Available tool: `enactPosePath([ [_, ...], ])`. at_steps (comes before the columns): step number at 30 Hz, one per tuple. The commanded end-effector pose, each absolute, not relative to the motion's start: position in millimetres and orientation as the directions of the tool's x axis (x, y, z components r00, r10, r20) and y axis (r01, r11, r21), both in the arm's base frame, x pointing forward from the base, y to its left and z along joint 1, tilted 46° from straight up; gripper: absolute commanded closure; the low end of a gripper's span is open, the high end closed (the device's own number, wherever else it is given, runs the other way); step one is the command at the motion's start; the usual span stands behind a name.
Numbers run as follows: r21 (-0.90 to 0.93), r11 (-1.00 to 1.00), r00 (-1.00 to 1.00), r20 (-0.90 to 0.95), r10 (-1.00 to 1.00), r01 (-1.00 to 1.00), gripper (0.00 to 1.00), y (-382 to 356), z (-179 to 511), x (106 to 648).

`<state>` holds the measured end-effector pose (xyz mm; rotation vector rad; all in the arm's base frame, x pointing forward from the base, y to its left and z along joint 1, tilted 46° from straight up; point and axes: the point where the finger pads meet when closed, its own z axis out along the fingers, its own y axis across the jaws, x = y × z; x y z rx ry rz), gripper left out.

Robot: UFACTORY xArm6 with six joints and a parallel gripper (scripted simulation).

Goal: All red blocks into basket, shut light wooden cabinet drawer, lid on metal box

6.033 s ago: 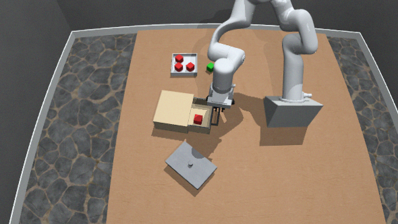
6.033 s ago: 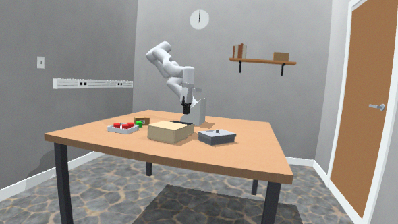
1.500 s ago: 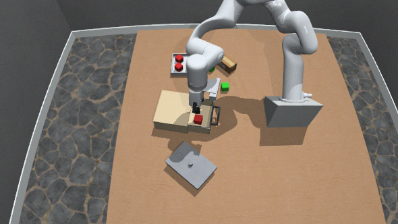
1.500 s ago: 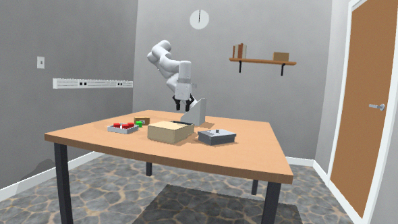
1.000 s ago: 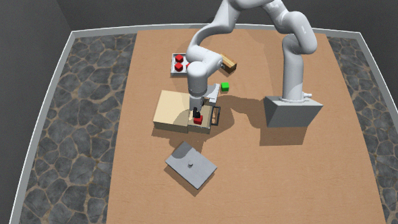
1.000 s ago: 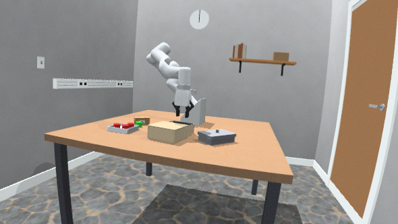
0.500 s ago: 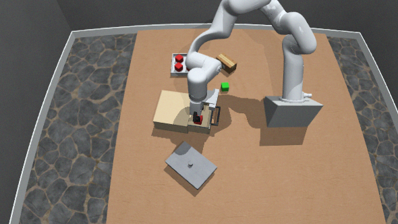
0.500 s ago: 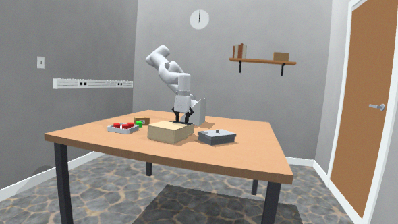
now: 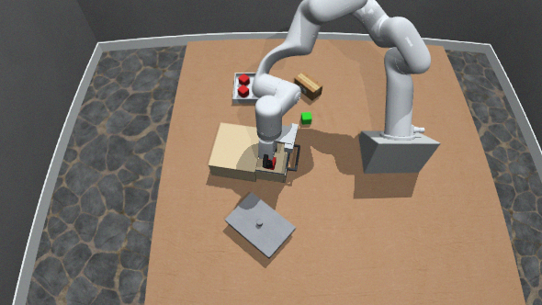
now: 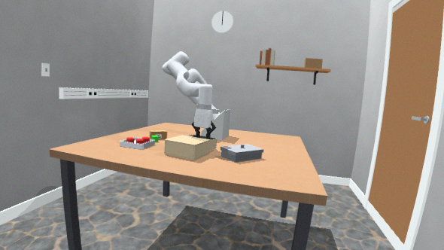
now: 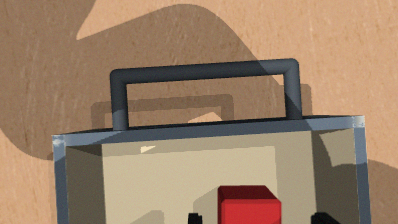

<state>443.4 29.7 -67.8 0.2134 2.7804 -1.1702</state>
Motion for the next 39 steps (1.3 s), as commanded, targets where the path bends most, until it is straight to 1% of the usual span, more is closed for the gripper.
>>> enactPosePath([
  [1,-0.699,0.693,-0.983,-0.165,0.083,0.176,0.34,30.6,-67.3,444.6],
  [39,-0.699,0.693,-0.983,-0.165,0.083,0.176,0.34,28.0,-70.3,446.2],
])
